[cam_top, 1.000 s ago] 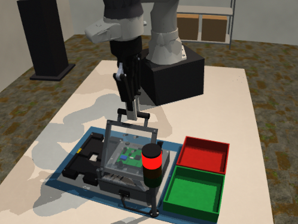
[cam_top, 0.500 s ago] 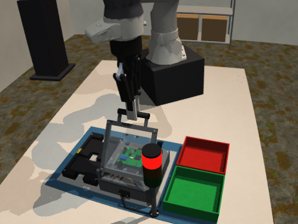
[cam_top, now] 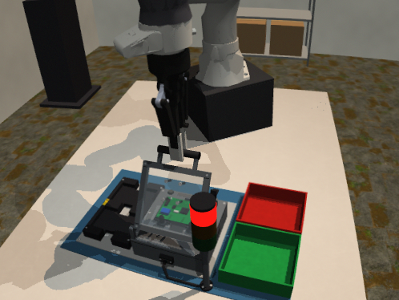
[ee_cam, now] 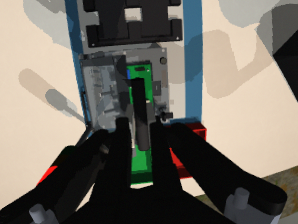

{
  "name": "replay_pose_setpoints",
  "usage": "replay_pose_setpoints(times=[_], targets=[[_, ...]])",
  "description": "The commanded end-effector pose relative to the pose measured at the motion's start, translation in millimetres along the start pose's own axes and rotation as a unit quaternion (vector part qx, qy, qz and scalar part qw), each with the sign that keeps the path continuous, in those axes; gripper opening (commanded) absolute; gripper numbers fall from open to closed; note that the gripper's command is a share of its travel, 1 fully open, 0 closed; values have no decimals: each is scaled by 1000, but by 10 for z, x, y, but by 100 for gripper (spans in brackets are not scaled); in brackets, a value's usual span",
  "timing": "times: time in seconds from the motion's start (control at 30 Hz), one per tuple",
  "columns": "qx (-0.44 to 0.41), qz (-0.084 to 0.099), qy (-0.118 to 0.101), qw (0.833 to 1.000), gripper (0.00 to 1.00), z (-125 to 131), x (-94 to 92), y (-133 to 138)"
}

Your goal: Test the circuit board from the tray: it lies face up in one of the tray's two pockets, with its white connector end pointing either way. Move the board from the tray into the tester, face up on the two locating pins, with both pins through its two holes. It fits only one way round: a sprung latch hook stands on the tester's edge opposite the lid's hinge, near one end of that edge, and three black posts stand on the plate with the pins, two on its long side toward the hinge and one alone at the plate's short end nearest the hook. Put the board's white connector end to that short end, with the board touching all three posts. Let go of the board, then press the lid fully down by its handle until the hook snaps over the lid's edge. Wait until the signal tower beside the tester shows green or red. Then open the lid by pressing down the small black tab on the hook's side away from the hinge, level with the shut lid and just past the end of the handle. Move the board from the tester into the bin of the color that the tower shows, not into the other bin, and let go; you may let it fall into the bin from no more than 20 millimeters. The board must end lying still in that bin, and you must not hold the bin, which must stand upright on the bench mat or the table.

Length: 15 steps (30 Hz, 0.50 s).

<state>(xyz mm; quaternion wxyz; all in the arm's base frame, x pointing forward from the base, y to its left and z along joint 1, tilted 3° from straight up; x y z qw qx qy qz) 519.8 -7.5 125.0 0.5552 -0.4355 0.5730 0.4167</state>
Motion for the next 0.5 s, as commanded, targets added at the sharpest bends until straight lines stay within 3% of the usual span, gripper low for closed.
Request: replay_pose_setpoints(times=[0.0,0.2,0.23,0.47], targets=[[-3,-17,-1,1000,0,22,-99,-118],[-3,-17,-1,1000,0,22,-99,-118],[-3,-17,-1,1000,16,22,-99,-118],[-3,-17,-1,1000,16,22,-99,-118]])
Point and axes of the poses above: the point where the finger pads meet when closed, its own x axis out along the fingers, its own y axis across the jaws, z = x × y, the point moved 3 cm from there along -x, back along the fingers, and after that the axes turned 9 degrees about x, right-handed, at the moved point
